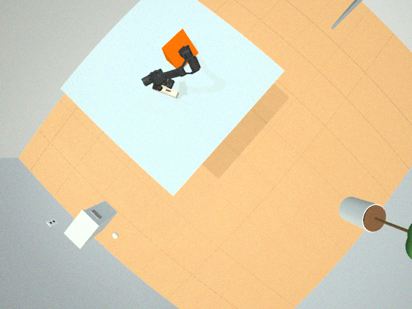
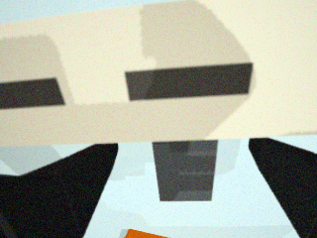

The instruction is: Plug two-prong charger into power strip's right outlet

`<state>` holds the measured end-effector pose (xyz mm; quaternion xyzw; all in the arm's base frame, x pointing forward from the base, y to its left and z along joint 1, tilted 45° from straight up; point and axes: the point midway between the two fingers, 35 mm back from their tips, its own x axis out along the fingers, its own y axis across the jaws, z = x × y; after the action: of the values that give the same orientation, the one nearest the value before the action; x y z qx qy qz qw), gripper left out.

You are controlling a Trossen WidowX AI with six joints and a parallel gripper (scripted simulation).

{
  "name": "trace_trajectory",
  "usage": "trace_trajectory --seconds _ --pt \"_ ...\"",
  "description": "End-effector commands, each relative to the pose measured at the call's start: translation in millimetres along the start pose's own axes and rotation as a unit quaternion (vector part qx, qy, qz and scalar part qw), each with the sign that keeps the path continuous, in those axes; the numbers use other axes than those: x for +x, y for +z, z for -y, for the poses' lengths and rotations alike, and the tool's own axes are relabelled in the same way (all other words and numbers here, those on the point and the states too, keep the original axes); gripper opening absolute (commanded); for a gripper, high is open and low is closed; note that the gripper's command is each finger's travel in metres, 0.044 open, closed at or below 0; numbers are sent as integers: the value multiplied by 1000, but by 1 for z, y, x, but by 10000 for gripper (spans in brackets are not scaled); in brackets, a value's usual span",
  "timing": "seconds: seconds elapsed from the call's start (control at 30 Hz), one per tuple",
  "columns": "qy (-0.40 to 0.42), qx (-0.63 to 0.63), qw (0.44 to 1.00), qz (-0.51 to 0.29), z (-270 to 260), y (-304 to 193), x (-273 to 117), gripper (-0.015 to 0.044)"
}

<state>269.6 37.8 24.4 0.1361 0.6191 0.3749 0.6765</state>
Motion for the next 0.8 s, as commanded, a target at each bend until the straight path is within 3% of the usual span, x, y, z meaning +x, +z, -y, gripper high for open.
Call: trace_trajectory --seconds 0.0,0.77 --pt "2 -3 1000 2 0 -2 1 440" --pt "2 -8 1000 10 0 -10 2 440"
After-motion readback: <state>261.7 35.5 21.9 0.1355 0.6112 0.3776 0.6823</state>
